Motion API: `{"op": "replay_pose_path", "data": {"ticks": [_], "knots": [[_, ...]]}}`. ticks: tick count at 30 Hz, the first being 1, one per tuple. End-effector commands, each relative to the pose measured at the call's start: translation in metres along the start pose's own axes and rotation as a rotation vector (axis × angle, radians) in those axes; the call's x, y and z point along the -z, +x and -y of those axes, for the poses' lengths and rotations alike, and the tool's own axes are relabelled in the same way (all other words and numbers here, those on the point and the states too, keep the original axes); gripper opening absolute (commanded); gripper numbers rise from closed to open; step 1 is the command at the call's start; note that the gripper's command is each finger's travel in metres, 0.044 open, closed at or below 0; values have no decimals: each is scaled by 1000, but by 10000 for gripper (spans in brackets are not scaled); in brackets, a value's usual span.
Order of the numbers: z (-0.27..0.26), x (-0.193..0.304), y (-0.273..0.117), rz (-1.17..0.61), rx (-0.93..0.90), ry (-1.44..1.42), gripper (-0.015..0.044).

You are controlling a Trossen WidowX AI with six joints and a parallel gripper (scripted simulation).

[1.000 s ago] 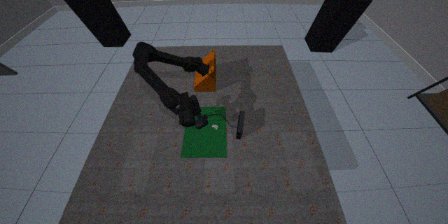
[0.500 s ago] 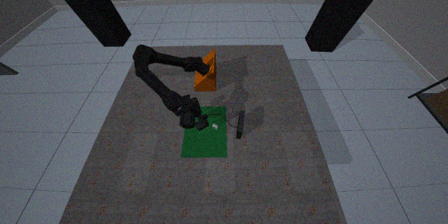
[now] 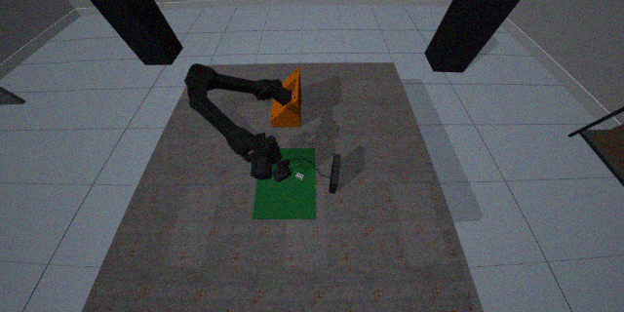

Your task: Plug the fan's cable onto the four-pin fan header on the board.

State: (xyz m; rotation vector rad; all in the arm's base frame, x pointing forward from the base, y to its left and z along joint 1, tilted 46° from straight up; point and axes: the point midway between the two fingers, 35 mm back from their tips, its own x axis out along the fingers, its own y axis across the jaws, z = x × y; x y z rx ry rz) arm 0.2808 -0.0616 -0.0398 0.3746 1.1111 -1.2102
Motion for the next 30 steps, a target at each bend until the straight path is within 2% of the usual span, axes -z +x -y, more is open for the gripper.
{"op": "replay_pose_path", "data": {"ticks": [1,10,13,30], "knots": [[0,0,0,0,-1,0,256],[0,0,0,0,-1,0,20],[0,0,0,0,-1,0,0],[-5,11,-44,-4,-2,-4,0]]}}
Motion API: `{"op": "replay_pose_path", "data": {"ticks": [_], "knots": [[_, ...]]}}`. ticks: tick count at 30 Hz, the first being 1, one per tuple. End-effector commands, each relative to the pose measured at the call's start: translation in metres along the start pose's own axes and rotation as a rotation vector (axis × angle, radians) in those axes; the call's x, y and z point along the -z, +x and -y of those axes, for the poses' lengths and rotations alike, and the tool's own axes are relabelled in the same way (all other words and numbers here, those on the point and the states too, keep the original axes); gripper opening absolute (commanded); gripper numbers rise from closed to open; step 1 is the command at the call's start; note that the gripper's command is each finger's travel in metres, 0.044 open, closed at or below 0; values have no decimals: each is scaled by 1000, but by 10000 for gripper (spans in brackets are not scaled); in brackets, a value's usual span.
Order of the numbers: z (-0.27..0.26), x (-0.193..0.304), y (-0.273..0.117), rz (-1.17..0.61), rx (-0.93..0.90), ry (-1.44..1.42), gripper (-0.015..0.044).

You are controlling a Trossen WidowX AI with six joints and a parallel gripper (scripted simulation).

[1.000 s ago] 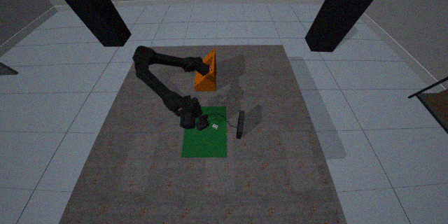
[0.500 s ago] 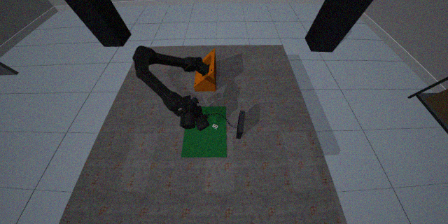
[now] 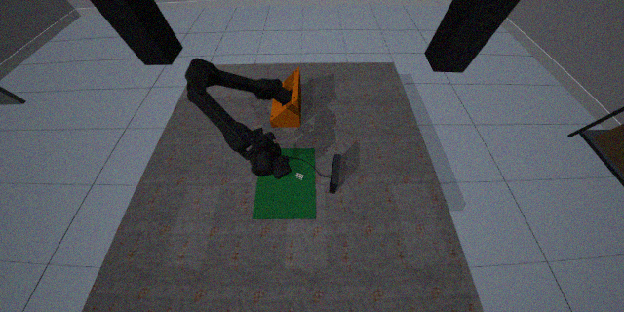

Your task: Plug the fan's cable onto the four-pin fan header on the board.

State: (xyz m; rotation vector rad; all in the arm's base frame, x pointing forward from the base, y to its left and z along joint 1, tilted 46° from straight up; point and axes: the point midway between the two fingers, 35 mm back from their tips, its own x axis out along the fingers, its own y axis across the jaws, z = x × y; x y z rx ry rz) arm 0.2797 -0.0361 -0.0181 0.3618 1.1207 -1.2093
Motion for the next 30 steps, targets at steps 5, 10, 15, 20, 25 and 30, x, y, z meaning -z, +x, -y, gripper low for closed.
{"op": "replay_pose_path", "data": {"ticks": [5,10,15,20,25,30], "knots": [[-2,6,-27,-4,-9,7,0],[-1,10,-42,-3,-7,6,0],[2,14,-58,-1,-5,5,0],[3,16,-65,0,-3,5,0],[-1,13,-66,19,-2,-114,0],[-6,9,-67,46,4,-285,0]]}}
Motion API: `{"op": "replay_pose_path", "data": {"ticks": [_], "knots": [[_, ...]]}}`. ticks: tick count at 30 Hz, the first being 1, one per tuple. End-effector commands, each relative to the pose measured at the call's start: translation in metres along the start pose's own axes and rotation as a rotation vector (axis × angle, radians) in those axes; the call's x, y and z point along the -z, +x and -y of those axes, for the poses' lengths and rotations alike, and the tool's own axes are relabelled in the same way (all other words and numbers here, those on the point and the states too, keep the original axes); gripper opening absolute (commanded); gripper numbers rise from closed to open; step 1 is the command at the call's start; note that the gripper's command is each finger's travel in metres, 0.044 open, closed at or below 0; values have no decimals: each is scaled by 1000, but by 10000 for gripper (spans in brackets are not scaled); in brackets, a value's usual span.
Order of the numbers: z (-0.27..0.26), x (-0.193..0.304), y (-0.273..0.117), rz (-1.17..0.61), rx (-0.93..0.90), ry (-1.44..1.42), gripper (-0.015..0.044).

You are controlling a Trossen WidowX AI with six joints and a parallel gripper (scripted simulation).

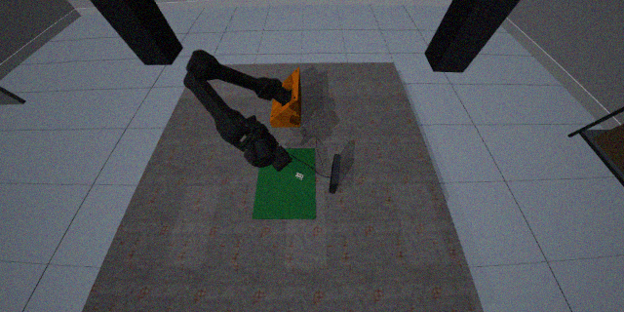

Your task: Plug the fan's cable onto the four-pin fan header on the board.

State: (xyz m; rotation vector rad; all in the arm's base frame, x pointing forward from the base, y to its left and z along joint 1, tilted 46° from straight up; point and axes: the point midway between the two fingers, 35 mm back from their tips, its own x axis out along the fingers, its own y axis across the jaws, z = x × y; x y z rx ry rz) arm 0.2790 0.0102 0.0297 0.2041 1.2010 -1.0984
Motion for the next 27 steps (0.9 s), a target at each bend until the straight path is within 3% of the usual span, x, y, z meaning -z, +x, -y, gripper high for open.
{"op": "replay_pose_path", "data": {"ticks": [1,27], "knots": [[-5,-6,-2,26,5,-134,0],[-30,-30,-7,134,109,-1018,0]]}}
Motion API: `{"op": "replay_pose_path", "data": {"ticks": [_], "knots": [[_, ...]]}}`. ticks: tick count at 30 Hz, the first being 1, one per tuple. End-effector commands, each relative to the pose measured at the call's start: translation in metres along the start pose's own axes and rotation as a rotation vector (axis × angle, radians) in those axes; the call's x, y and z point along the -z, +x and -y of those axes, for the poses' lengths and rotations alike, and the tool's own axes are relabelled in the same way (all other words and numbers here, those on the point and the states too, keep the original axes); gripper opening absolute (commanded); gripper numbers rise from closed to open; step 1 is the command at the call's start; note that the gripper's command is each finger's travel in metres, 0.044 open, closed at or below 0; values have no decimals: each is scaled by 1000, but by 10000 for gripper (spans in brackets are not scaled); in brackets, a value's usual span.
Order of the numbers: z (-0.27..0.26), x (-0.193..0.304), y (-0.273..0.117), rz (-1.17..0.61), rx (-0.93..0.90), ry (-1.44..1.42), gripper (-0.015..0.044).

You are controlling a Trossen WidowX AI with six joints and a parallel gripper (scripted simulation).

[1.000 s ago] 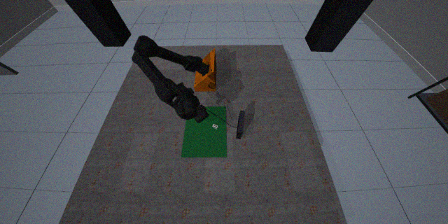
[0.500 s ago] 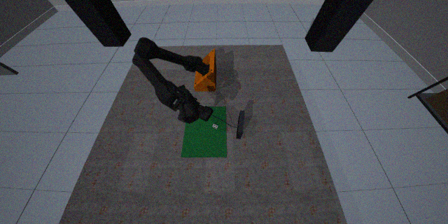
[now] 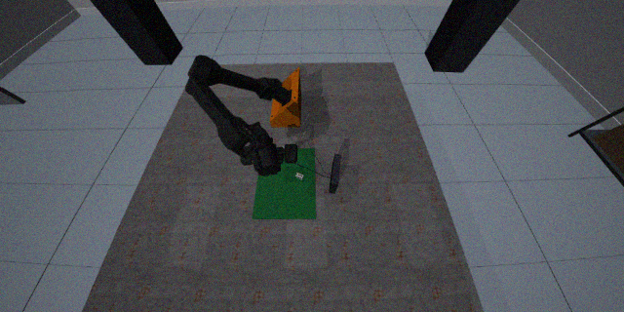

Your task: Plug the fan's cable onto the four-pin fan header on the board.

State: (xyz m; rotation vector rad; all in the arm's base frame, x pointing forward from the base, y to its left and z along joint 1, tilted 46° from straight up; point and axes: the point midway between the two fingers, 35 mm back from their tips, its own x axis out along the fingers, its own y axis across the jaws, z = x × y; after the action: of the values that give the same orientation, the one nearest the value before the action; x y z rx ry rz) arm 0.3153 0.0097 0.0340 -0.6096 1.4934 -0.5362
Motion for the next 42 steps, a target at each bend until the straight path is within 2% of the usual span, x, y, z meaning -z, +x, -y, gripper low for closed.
{"op": "replay_pose_path", "data": {"ticks": [1,11,18,42], "knots": [[2,-8,-2,14,25,-141,0],[3,-20,-3,22,76,-458,0],[2,-20,-2,23,71,-463,0],[-13,-18,29,83,-114,-426,0]]}}
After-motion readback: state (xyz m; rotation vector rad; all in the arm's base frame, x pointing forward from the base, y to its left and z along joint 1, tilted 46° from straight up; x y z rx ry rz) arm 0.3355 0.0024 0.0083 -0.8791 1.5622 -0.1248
